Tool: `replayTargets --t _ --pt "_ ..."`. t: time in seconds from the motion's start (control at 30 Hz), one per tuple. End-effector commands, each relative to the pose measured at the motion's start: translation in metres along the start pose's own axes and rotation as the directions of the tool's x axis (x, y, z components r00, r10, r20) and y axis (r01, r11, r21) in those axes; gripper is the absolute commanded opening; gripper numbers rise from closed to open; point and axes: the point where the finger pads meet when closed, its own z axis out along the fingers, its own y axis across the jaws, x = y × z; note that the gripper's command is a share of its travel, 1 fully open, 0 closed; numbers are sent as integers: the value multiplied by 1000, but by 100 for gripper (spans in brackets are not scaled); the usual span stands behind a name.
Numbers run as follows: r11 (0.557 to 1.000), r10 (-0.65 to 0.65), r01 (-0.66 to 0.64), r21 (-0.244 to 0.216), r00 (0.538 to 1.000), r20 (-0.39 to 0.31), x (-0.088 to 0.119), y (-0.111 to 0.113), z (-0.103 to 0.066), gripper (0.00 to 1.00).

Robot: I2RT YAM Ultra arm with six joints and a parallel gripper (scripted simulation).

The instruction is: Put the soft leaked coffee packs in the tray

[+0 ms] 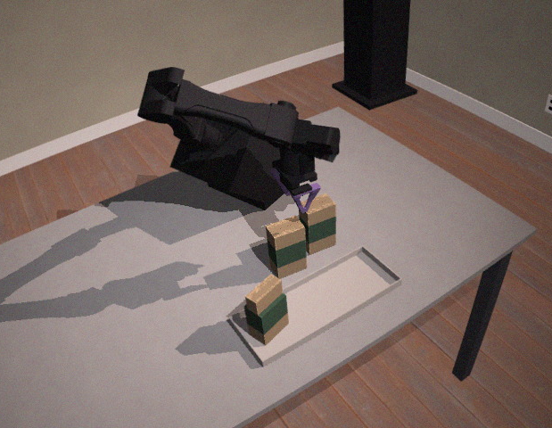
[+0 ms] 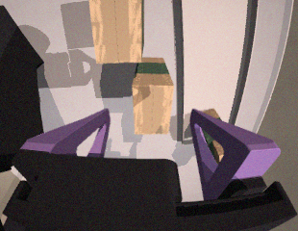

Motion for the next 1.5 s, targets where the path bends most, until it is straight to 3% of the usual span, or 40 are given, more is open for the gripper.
replayTargets --t 0.0,0.03,0.1,0.17,0.3,0.43,0.53,0.6,0.9,1.0,1.47 --pt "1000 4 -4 -14 1000 16 -36 12 -4 79" --pt "1000 4 -4 -14 1000 16 -36 12 -4 79" --pt "1000 5 -5 -13 1000 13 -66 26 -4 79" --pt "1000 6 -6 -12 1000 10 -79 33 -4 79" --pt "1000 21 -20 -21 1000 7 -75 31 -1 79" --pt "1000 29 -29 7 999 27 -76 25 -12 79" --pt "1000 5 -5 -25 1000 -12 -72 40 13 79" --pt "1000 5 -5 -25 1000 -12 -72 40 13 79" --pt "1000 -4 4 -24 1000 -13 -71 41 46 79" --pt "1000 26 -26 16 999 29 -78 25 30 79" --pt "1000 21 -21 10 999 25 -80 28 33 79"
